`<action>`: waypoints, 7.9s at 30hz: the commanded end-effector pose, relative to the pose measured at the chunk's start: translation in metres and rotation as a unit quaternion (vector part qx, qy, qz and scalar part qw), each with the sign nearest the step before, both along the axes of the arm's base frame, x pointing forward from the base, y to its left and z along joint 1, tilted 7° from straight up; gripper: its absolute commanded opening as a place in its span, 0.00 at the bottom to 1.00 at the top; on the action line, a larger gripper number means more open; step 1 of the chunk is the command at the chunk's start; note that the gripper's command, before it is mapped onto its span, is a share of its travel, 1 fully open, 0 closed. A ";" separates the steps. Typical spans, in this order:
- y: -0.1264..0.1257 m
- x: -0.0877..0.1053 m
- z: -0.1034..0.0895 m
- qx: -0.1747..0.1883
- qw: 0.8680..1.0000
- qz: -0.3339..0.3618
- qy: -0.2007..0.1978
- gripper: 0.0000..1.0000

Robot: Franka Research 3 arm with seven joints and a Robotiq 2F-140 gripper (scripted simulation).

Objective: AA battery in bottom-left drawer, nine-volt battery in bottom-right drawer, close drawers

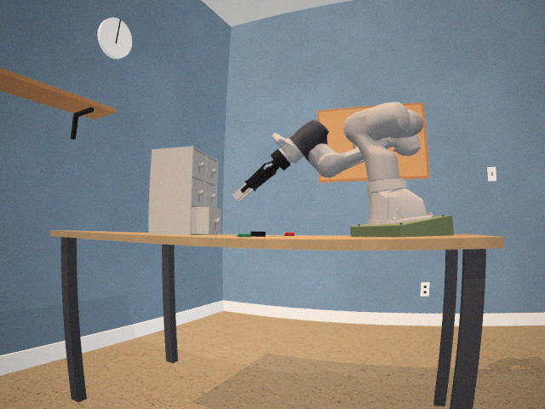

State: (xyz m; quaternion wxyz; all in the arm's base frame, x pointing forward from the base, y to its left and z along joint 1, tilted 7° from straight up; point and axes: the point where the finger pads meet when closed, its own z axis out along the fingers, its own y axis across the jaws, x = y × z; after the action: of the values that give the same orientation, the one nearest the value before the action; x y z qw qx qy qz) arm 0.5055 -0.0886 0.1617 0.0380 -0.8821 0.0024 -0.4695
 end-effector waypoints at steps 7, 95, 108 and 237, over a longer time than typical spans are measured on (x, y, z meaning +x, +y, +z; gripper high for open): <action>0.002 -0.004 0.004 0.001 1.000 0.005 0.012 0.20; -0.138 -0.097 0.015 -0.093 0.901 0.167 0.389 0.20; -0.207 -0.112 -0.054 -0.148 0.877 0.254 0.380 0.20; -0.225 -0.116 -0.137 -0.168 0.864 0.288 0.378 0.17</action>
State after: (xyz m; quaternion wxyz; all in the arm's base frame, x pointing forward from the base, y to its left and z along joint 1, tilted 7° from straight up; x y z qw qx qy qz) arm 0.3883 -0.3136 0.0259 0.0196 -0.9460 -0.3181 -0.0602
